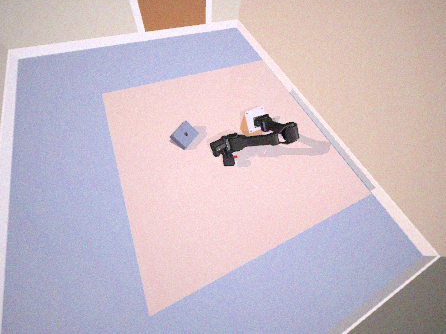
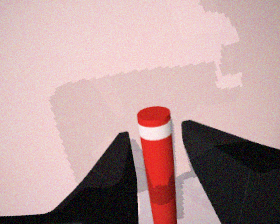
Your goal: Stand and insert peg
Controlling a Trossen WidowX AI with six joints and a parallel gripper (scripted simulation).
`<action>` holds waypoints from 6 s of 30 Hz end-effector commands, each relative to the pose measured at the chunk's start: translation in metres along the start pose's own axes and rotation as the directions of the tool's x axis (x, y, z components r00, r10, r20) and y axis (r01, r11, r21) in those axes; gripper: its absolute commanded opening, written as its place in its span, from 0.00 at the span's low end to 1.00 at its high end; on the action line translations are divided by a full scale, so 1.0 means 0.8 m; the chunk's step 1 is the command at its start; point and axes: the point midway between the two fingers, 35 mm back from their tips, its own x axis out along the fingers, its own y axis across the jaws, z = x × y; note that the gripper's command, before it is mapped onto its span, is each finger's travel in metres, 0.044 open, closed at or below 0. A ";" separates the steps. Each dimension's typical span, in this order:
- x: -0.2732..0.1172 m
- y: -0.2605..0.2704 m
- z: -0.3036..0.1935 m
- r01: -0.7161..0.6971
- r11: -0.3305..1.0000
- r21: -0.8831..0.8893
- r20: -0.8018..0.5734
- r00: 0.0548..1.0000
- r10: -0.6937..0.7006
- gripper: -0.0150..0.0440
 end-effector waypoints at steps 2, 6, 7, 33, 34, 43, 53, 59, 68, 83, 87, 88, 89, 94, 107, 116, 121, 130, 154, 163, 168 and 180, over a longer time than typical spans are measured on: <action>0.000 0.000 0.000 -0.002 1.000 0.003 -0.002 1.000 0.002 0.44; 0.000 0.000 0.000 -0.002 1.000 0.003 -0.002 1.000 0.002 0.40; 0.000 0.000 0.000 -0.002 1.000 0.003 -0.002 1.000 0.002 0.38; -0.013 0.000 -0.008 0.000 1.000 0.001 0.154 0.988 0.000 0.34; -0.013 0.000 -0.008 0.000 1.000 0.001 0.163 0.987 0.000 0.34; -0.019 0.000 -0.013 0.000 1.000 0.002 0.239 0.971 -0.001 0.34; -0.025 0.000 -0.019 0.000 1.000 0.003 0.322 0.947 -0.001 0.34; -0.029 0.000 -0.022 0.000 1.000 0.003 0.371 0.929 -0.001 0.34; -0.033 0.000 -0.028 -0.001 1.000 0.004 0.442 0.897 -0.001 0.34; -0.040 0.000 -0.039 -0.001 1.000 0.005 0.555 0.832 -0.002 0.34; -0.042 0.000 -0.042 -0.001 1.000 0.005 0.583 0.812 -0.002 0.34; -0.042 0.000 -0.043 -0.002 1.000 0.005 0.590 0.807 -0.002 0.34; -0.042 0.000 -0.044 -0.002 1.000 0.005 0.597 0.802 -0.002 0.34; -0.044 0.000 -0.048 -0.002 1.000 0.005 0.631 0.775 -0.002 0.34; -0.048 0.000 -0.058 -0.003 1.000 0.006 0.714 0.700 -0.002 0.34; -0.050 0.001 -0.066 -0.004 1.000 0.007 0.767 0.642 -0.003 0.34; -0.050 0.001 -0.070 -0.004 1.000 0.007 0.794 0.609 -0.003 0.34; -0.051 0.000 -0.077 -0.005 1.000 0.008 0.838 0.545 -0.004 0.34; -0.051 0.000 -0.098 -0.007 1.000 0.010 0.932 0.362 -0.007 0.34; -0.049 -0.001 -0.105 -0.007 1.000 0.011 0.958 0.288 -0.009 0.34; -0.048 -0.001 -0.109 -0.007 1.000 0.012 0.969 0.247 -0.009 0.34; -0.048 -0.001 -0.116 -0.007 1.000 0.012 0.979 0.201 -0.010 0.34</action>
